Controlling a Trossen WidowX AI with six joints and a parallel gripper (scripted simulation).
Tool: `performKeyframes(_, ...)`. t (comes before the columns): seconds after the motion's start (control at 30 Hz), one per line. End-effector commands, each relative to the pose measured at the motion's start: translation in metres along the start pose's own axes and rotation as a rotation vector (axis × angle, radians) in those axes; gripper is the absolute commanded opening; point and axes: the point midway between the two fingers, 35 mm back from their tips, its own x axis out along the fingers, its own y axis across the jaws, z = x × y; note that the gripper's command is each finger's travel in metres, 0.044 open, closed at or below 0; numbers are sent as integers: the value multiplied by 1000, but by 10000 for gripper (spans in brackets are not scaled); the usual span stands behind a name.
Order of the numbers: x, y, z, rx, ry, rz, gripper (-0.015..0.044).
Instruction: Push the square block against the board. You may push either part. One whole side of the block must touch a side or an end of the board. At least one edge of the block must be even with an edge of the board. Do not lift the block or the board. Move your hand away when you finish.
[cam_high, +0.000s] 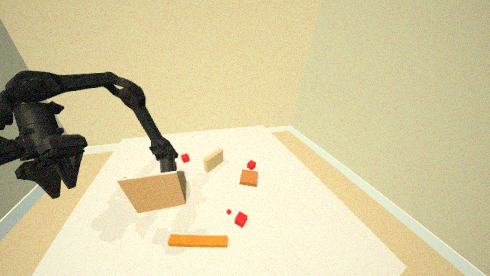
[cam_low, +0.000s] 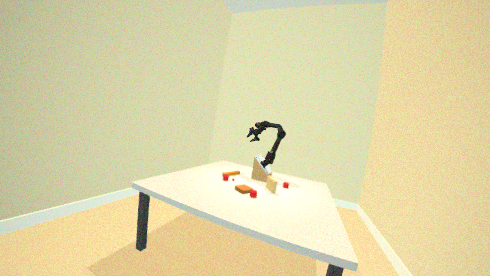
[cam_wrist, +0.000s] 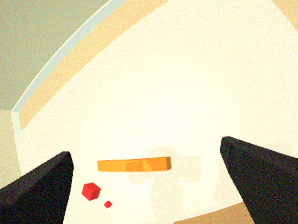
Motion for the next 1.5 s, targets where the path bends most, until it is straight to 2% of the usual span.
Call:
performKeyframes(0.0,0,0,0,0,0,0,374)
performKeyframes(0.1,0,4,-1,-22,1,1,295)
performKeyframes(0.47,8,73,-28,-376,22,4,6)
performKeyframes(1.03,20,160,-95,-918,60,12,0)
performKeyframes(1.47,30,214,-165,-1366,101,65,0)
